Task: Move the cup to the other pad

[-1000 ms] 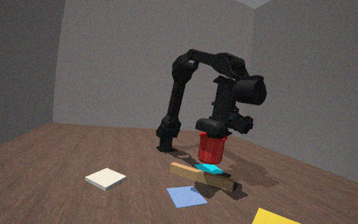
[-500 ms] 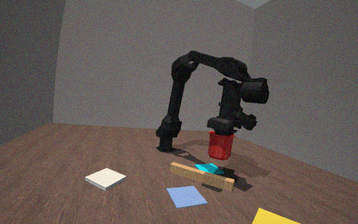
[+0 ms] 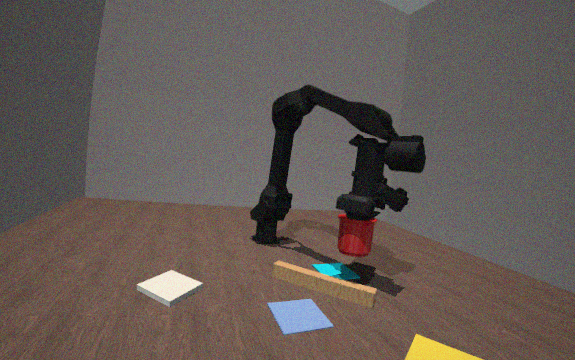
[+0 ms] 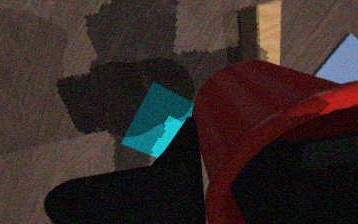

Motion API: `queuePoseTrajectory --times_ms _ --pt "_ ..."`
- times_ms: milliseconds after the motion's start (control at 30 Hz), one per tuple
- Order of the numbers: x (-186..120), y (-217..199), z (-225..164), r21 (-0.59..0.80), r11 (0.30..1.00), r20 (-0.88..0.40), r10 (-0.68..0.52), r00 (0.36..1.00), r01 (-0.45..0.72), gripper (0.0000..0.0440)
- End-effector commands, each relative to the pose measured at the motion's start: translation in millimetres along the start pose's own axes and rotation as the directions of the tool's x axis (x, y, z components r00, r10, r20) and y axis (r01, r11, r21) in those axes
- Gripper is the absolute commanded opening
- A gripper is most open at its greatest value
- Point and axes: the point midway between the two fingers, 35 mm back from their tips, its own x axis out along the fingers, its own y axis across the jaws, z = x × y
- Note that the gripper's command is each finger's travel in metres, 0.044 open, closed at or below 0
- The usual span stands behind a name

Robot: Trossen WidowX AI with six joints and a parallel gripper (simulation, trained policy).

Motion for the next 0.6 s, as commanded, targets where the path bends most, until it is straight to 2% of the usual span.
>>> queuePoseTrajectory --times_ms 0,567 --pt "6.5 5.9 -5.6 0.006 1.0 -0.006 -0.003 1.0 0.003 0.0" --pt "40.3 31.2 -29.7 0.033 0.999 -0.003 -0.008 1.0 0.008 0.0"
